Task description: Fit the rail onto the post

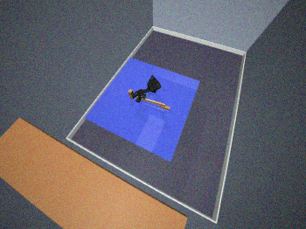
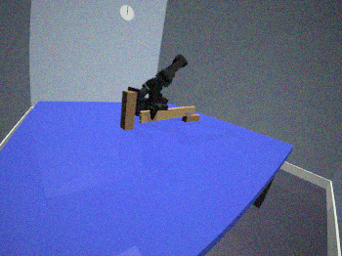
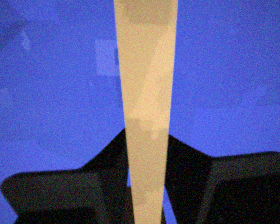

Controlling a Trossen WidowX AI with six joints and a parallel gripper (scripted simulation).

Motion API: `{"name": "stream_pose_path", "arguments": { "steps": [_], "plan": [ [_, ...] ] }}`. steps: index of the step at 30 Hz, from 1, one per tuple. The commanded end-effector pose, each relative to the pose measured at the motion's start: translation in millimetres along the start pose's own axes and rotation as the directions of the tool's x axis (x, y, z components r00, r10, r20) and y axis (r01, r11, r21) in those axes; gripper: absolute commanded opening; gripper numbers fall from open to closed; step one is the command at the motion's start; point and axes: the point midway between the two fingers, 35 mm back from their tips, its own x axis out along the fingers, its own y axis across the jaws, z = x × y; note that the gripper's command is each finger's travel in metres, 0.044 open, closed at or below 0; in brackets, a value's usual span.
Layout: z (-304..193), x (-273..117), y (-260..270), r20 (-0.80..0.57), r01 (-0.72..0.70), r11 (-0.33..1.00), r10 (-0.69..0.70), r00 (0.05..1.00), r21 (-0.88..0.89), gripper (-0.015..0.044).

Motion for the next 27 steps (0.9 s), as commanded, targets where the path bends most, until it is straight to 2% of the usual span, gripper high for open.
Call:
{"name": "stream_pose_path", "arguments": {
  "steps": [1, 27],
  "plan": [
    [0, -8, -6, -0.002, 0.024, 1.000, -0.024, 1.000, -0.006, 0.0000],
    [0, -21, -6, -0.003, 0.024, 1.000, -0.024, 1.000, -0.006, 0.0000]
  ]
}}
